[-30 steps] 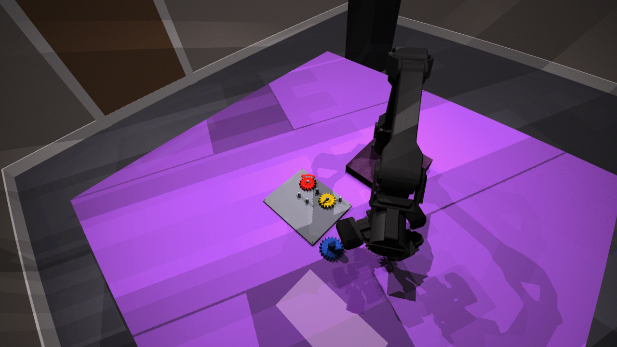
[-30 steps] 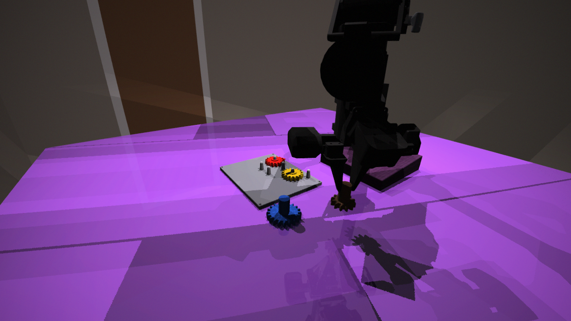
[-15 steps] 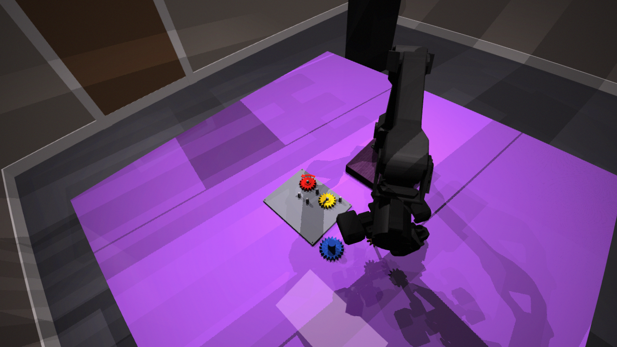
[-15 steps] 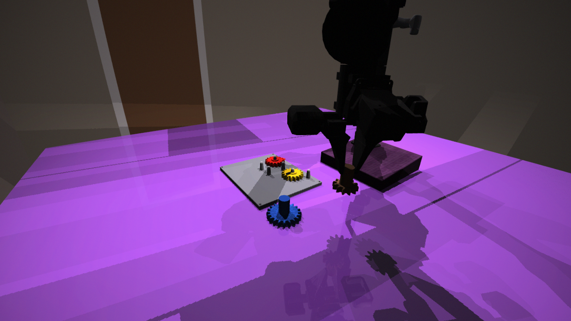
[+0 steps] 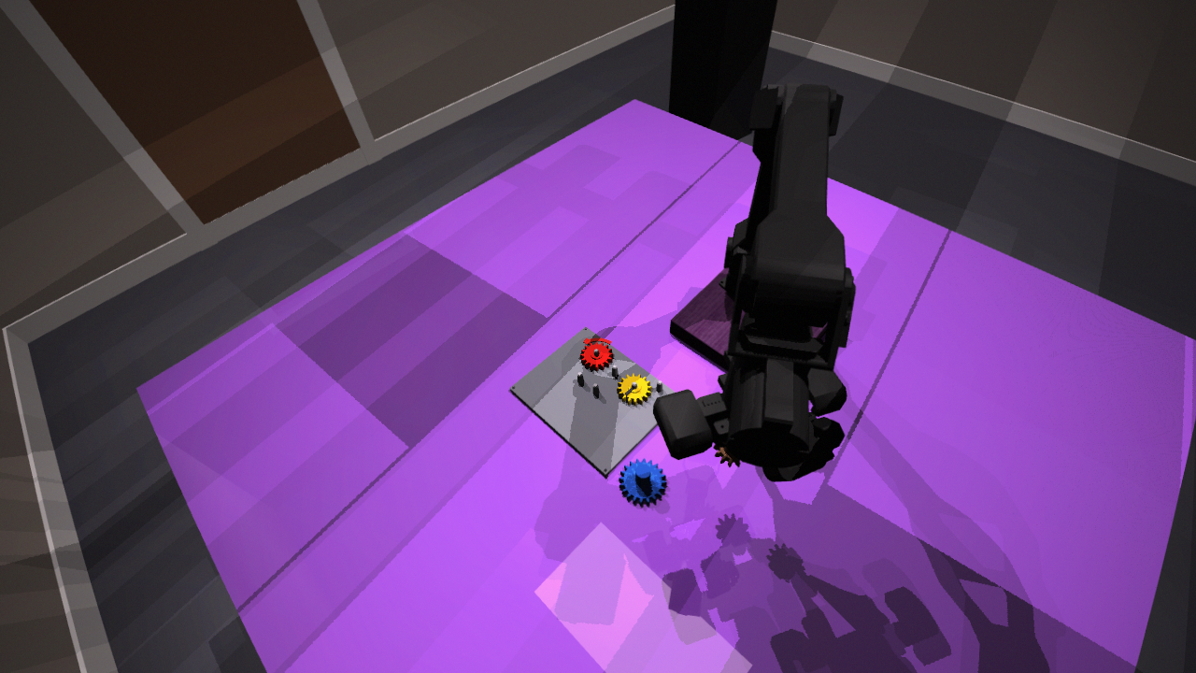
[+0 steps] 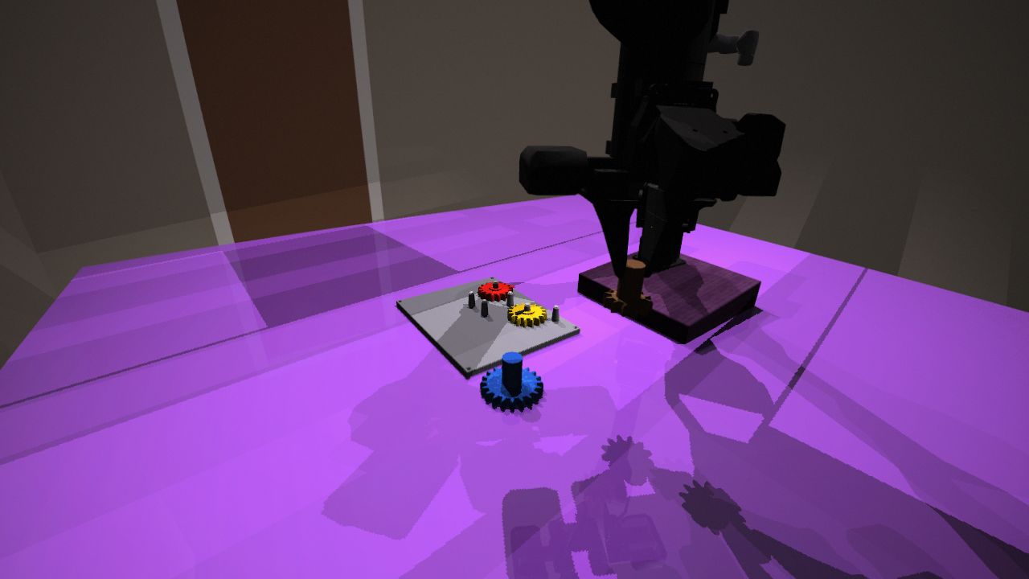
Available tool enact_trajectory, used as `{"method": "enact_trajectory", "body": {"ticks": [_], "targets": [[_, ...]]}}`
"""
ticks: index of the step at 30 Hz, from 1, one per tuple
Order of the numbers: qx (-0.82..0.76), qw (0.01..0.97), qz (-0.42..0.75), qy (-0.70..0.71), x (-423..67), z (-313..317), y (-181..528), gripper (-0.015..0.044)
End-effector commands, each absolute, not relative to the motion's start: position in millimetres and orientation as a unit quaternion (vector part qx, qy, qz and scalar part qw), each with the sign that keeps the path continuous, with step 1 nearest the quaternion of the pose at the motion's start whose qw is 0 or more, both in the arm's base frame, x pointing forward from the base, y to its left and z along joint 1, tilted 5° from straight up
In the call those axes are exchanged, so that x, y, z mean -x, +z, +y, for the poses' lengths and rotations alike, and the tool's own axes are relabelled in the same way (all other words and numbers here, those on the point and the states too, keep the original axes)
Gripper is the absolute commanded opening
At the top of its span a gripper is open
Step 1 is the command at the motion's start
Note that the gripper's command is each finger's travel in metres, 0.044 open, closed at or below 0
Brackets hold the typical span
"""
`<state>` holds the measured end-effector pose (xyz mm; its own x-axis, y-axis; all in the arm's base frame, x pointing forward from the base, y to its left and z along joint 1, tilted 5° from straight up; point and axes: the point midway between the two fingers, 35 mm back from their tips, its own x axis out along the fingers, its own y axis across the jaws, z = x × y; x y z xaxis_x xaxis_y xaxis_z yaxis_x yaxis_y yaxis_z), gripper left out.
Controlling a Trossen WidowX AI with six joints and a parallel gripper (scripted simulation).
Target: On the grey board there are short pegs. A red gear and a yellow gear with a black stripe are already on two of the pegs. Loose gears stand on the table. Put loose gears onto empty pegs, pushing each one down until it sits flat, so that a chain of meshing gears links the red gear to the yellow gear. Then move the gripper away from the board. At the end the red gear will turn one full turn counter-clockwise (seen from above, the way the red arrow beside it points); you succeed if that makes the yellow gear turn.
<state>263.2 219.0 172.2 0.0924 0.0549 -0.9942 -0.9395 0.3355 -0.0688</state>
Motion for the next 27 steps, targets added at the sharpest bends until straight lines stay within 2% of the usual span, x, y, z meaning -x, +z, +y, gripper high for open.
{"method": "enact_trajectory", "body": {"ticks": [1,12,27], "targets": [[0.411,0.617,0.537,0.403,-262,218,182,0.0],[0.411,0.616,0.537,0.403,-257,214,202,0.0],[0.412,0.615,0.538,0.402,-272,185,190,0.0]]}}
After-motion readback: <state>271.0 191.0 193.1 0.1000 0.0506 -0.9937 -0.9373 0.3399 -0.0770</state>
